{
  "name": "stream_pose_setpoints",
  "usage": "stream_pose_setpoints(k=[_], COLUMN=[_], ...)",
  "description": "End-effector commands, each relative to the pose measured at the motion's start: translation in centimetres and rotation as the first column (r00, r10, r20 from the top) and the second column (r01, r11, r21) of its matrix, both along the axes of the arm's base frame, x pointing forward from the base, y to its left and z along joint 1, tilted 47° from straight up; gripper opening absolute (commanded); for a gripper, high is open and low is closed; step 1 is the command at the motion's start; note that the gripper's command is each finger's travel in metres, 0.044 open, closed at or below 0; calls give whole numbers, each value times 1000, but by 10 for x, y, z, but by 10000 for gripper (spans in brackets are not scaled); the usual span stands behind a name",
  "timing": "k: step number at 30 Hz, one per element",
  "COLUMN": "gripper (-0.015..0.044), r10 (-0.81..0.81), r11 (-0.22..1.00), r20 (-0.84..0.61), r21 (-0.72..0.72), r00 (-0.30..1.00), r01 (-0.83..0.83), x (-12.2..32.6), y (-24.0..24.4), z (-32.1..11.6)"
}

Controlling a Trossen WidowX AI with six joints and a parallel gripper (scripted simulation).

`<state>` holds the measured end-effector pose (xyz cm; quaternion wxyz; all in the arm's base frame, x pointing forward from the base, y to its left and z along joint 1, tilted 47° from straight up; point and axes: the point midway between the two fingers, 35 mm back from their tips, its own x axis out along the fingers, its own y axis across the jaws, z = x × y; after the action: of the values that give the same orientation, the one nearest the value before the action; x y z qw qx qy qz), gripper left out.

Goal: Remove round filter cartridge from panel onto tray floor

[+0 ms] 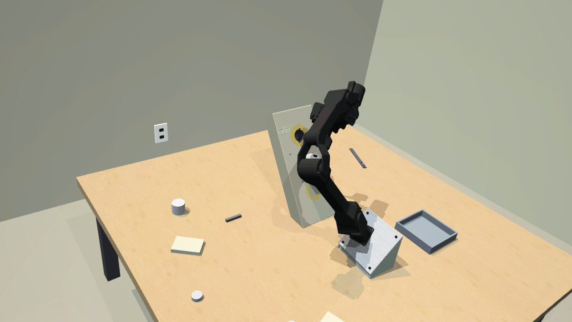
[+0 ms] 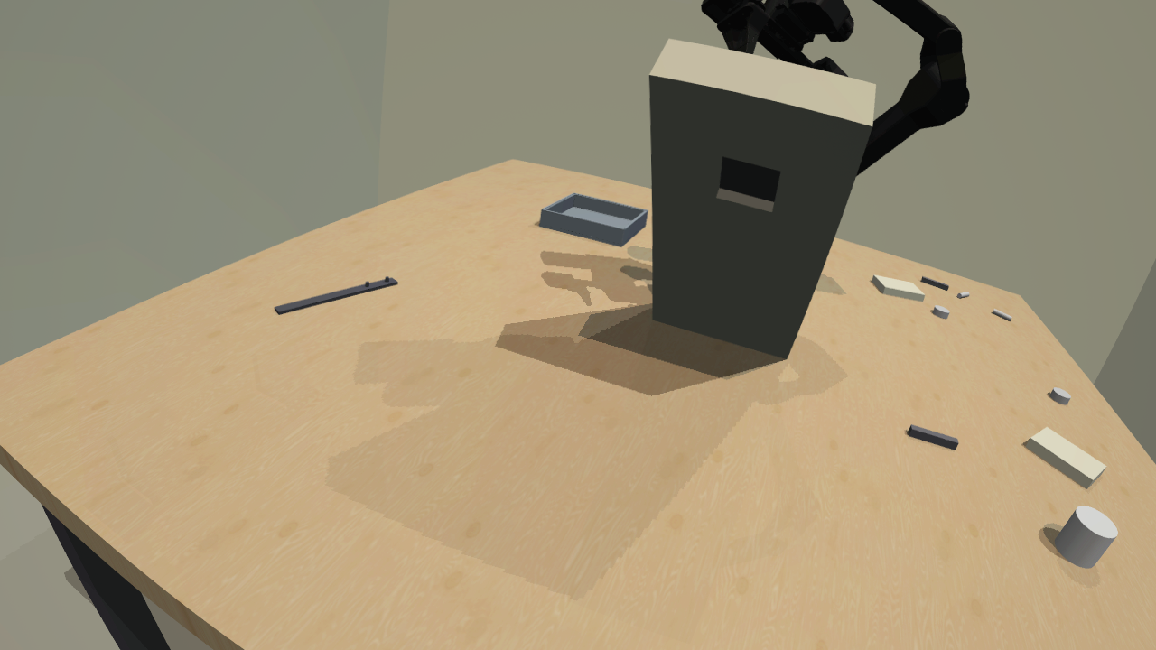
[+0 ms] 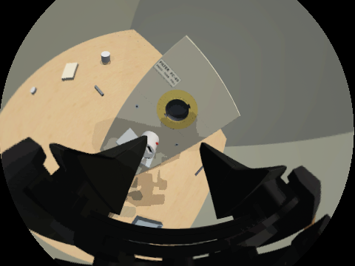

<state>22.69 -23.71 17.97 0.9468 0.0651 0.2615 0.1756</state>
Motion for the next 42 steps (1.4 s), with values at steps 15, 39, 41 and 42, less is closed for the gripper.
stream_pose_setpoints(k=[15, 39, 41, 42], gripper=[305, 305, 305, 305], r10=[-42, -42, -42, -42], r11=[844, 844, 844, 844], r20=[-473, -471, -471, -470], r21=[454, 454, 455, 455], r00=[880, 881, 881, 881], r01=[285, 284, 283, 283], x=[-11, 13, 15, 16], y=[53, 73, 75, 76], z=[-48, -69, -71, -72])
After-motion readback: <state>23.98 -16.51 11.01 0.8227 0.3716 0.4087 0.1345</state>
